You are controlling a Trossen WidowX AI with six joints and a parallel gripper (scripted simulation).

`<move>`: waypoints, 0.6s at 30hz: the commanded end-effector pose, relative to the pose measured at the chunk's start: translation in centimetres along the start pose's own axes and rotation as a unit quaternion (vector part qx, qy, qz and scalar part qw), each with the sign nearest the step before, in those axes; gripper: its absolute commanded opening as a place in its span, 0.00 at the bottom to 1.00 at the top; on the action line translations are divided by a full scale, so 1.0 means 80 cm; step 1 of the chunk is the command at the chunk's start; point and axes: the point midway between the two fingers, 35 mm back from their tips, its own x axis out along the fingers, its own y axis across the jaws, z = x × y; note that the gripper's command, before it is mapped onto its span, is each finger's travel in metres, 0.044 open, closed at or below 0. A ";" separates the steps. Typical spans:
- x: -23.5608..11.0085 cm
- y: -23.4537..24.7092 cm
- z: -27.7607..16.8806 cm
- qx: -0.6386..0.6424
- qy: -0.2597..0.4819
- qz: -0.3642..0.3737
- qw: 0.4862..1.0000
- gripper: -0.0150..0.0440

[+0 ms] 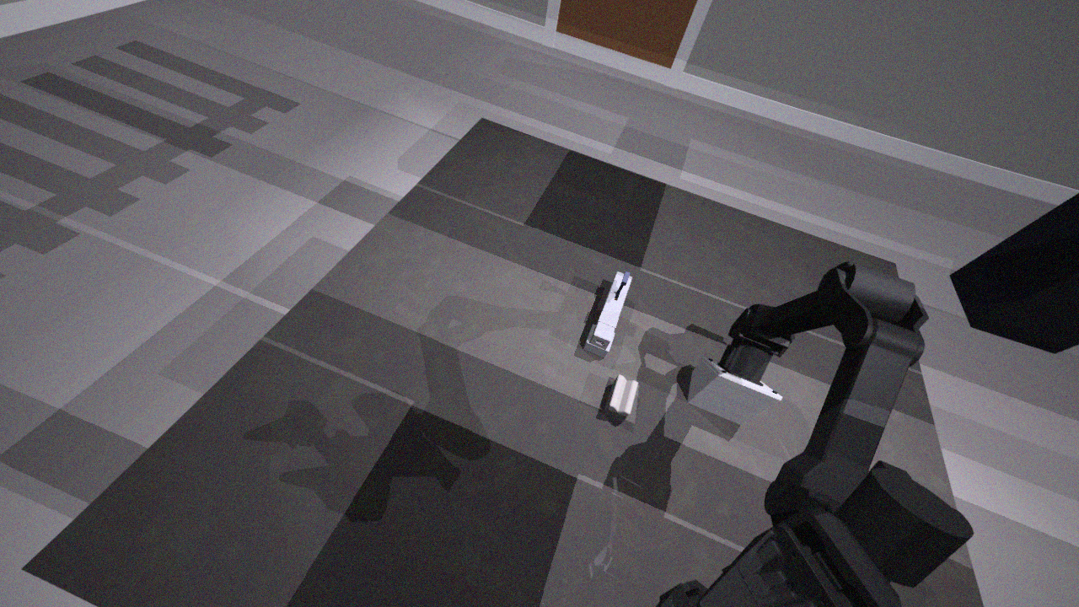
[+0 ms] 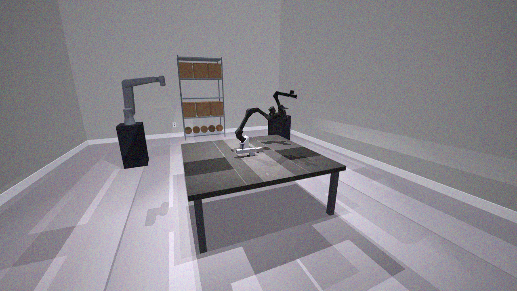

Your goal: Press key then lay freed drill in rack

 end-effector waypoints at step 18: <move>0.068 0.019 -0.138 0.134 0.088 0.142 0.977 0.25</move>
